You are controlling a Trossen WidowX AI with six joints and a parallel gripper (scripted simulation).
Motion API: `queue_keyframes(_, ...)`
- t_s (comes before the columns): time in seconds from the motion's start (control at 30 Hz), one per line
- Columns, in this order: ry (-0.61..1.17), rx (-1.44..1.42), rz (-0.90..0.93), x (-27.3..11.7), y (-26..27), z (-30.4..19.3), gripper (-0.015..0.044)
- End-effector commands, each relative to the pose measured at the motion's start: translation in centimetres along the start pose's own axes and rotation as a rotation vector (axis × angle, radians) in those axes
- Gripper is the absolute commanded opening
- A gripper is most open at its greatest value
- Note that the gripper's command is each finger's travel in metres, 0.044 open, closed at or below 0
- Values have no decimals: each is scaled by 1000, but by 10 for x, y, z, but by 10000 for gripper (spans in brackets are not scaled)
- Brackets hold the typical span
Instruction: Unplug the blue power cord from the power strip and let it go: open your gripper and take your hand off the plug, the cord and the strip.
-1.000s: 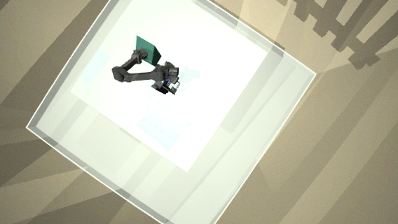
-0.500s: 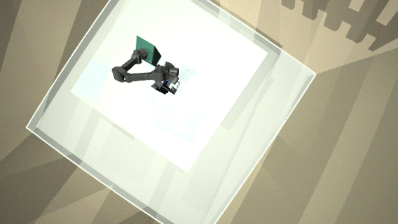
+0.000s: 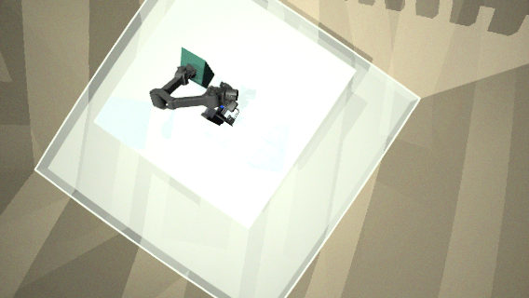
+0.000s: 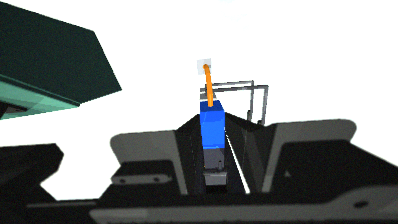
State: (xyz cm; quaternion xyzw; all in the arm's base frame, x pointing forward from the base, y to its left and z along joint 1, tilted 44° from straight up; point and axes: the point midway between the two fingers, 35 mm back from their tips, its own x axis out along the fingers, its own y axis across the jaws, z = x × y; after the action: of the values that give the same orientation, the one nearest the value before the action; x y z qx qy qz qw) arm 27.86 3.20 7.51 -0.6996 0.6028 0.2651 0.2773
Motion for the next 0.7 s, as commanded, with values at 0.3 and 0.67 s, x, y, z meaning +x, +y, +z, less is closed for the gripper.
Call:
queue_keyframes(0.3, -30, -9, -3, -4, -2, 33, 0)
queue_keyframes(0.67, -30, -10, -4, -7, 0, 51, 0)
